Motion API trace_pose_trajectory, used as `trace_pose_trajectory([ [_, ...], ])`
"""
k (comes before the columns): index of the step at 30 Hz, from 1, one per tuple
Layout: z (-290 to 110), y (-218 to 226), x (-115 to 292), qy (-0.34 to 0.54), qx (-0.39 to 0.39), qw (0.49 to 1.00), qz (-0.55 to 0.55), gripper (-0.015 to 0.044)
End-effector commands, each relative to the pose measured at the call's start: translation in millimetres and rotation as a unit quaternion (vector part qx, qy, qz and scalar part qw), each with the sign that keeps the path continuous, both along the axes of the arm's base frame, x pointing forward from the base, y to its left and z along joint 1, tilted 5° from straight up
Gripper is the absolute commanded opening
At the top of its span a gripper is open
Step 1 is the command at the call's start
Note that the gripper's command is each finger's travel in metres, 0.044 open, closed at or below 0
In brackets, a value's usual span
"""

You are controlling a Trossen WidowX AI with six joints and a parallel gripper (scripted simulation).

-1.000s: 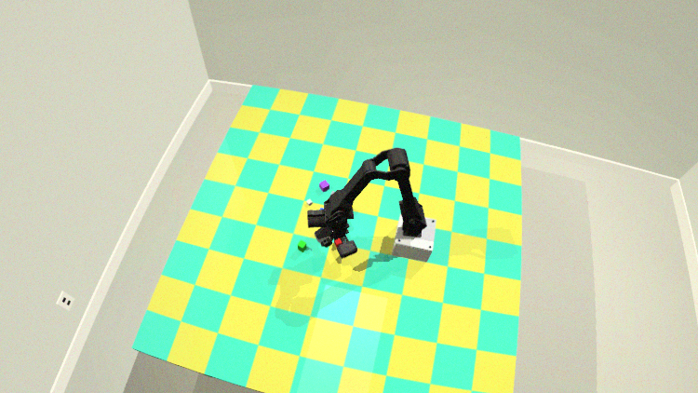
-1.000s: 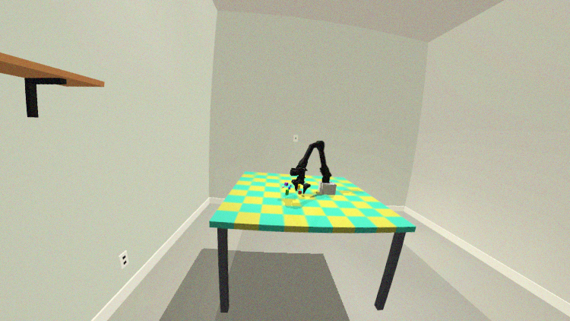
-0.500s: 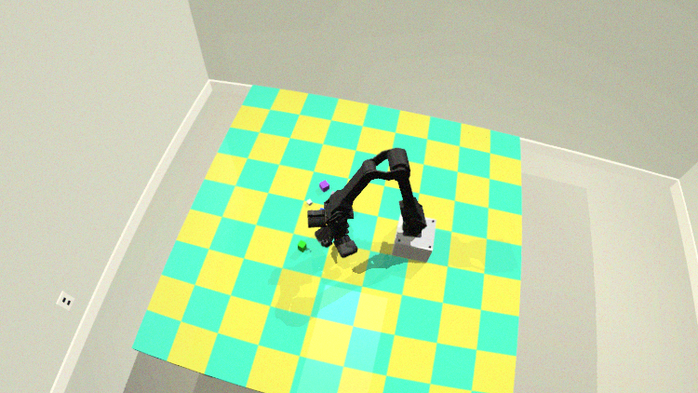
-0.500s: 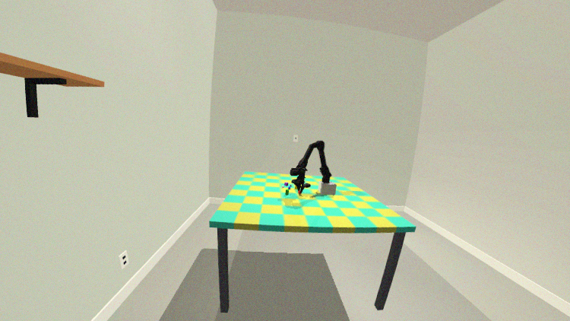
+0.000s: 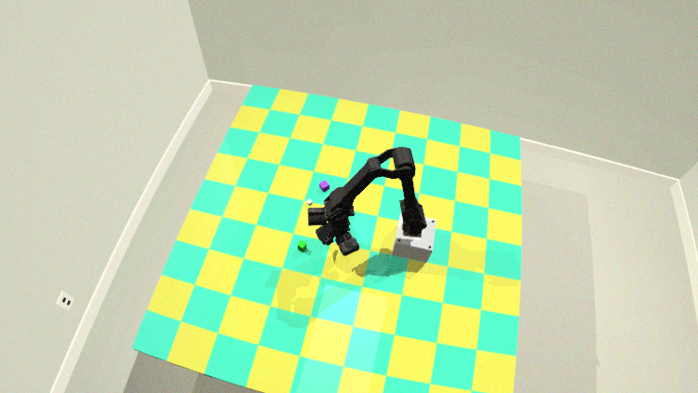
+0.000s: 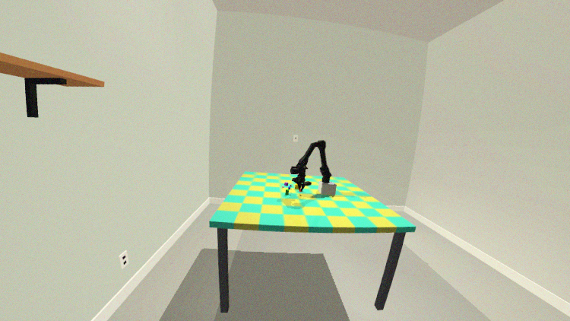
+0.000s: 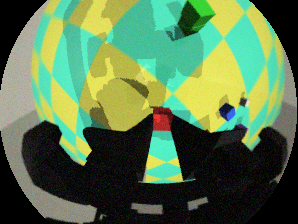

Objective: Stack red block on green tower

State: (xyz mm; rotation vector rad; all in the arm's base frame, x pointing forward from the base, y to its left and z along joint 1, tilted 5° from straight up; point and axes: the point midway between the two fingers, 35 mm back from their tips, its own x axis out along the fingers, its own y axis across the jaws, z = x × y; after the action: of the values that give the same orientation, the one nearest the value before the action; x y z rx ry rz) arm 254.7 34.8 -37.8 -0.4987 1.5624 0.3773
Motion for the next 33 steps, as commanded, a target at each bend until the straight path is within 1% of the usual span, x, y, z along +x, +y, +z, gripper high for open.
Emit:
trace_pose_trajectory([
  [1, 23, 3, 5, -0.011, 0.003, 1.0, -0.001, 0.0],
  [18, 98, 9, 5, -0.011, 0.004, 1.0, -0.001, 0.0],
  [29, 101, 8, 5, -0.011, 0.004, 1.0, -0.001, 0.0],
  [33, 103, 12, 17, -0.011, 0.004, 1.0, 0.0, 0.0],
])
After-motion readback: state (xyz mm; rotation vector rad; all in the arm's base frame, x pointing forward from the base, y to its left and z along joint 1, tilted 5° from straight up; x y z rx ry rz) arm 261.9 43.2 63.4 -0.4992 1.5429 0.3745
